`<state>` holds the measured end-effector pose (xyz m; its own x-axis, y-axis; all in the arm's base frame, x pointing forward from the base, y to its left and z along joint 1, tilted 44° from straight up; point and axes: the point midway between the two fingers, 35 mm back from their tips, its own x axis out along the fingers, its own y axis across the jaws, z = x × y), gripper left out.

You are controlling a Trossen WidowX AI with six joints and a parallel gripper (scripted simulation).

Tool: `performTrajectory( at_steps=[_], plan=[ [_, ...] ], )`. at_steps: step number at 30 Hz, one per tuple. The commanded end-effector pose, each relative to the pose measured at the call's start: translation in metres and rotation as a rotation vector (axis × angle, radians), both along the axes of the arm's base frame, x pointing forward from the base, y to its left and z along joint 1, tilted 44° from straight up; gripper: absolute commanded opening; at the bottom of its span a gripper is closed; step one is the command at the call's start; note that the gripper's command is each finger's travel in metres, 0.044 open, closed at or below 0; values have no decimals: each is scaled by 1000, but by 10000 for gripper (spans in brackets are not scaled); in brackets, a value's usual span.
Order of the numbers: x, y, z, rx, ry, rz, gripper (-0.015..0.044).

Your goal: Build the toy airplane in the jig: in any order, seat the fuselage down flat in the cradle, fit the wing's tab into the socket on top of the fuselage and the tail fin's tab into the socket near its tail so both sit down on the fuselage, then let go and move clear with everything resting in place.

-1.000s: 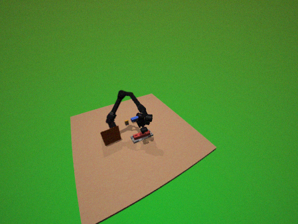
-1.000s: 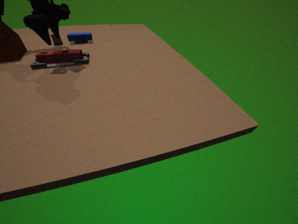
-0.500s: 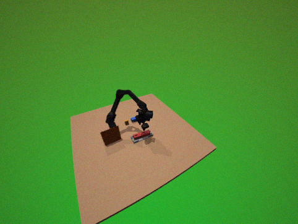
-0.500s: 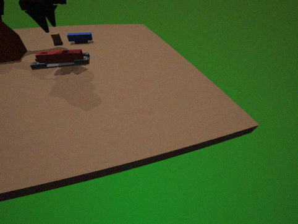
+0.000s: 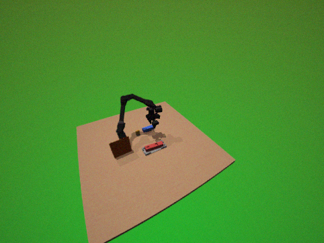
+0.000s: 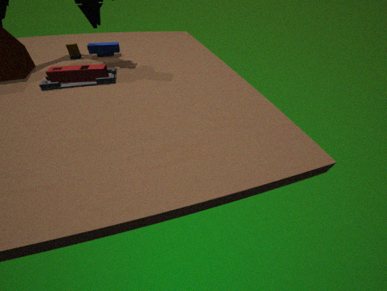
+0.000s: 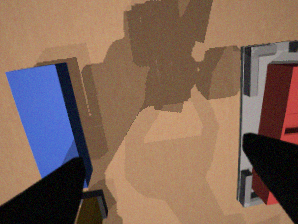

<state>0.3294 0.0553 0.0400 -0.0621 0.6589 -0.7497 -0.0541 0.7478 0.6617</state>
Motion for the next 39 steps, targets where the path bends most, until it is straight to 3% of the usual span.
performTrajectory(
  at_steps=[1, 9, 14, 39],
  plan=[
    [-10, 54, 43, 33, 13, 4, 440],
    [-17, 75, 61, 49, 18, 10, 440],
    [-21, 103, 32, 51, 18, 10, 440],
    [-24, 132, 3, 52, 18, 10, 440]
  ],
)
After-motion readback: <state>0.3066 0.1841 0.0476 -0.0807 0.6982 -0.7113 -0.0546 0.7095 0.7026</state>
